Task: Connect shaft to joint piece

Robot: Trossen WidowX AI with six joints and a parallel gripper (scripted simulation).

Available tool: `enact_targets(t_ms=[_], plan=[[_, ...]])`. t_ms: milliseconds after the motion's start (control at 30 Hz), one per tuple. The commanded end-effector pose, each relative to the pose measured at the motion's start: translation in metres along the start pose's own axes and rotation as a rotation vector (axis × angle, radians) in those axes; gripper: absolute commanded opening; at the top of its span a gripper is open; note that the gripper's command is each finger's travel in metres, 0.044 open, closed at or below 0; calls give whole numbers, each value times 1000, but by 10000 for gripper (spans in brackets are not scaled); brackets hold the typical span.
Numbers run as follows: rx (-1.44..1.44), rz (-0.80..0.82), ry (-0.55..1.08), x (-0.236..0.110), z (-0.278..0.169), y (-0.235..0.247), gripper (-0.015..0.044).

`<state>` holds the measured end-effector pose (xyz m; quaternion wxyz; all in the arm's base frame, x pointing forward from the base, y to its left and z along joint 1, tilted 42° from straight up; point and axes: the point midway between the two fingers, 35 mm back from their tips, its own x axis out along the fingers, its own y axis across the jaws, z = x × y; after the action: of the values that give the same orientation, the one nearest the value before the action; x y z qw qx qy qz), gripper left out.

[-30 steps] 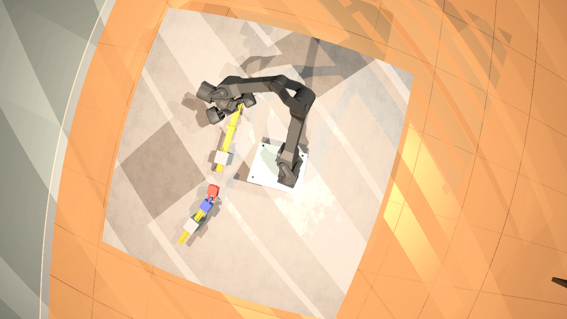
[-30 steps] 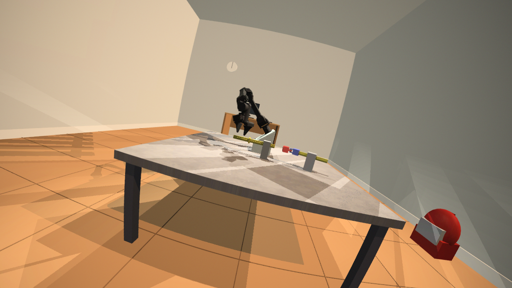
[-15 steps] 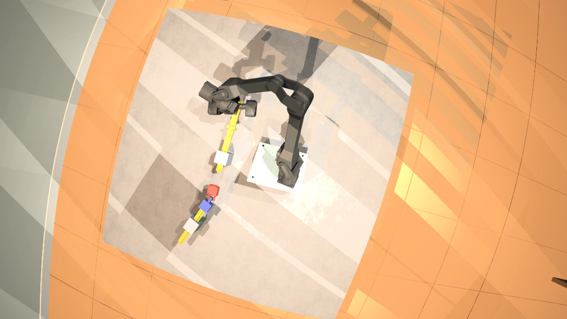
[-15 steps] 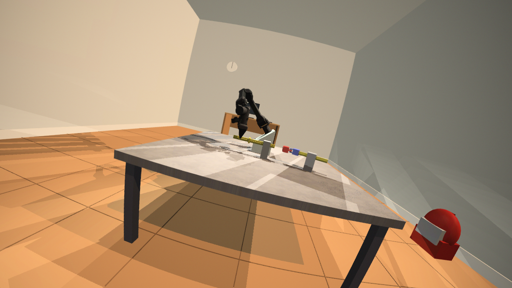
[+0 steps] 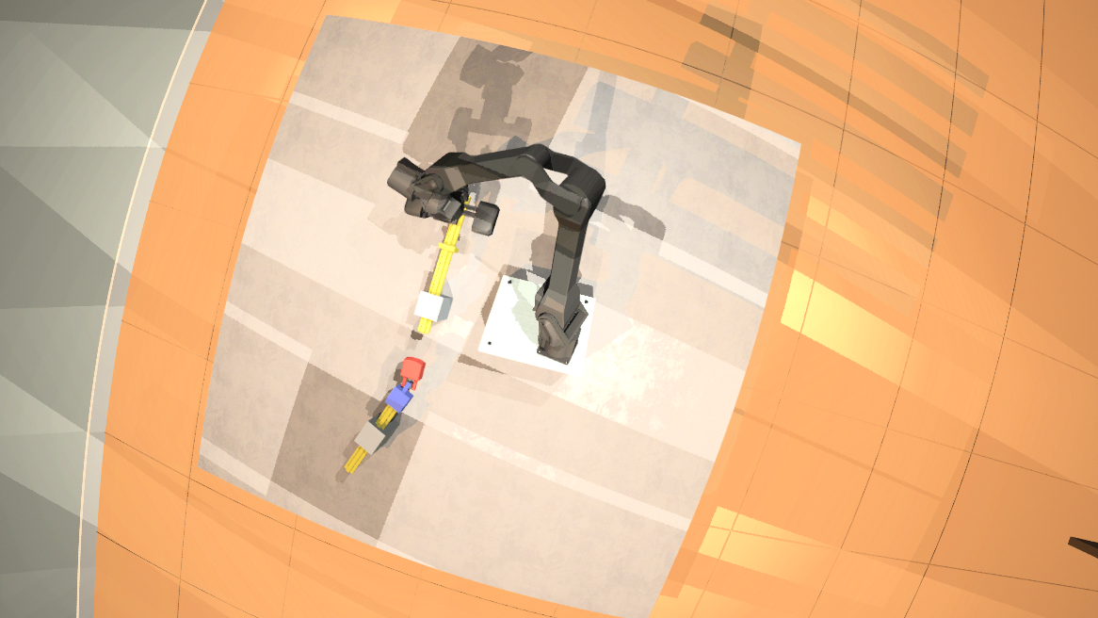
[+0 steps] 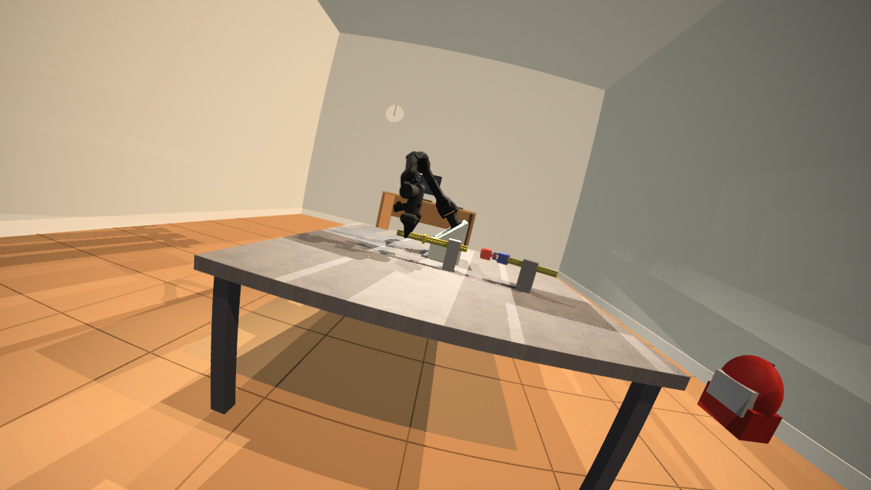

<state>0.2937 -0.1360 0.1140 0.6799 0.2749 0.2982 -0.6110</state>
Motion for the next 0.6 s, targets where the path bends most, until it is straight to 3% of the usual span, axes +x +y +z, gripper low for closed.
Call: enact_targets(t_ms=[0, 500, 567], plan=[[7, 0, 6, 6, -1, 0, 440], [7, -1, 5, 28, -2, 0, 440], [7, -1, 5, 28, -2, 0, 387]])
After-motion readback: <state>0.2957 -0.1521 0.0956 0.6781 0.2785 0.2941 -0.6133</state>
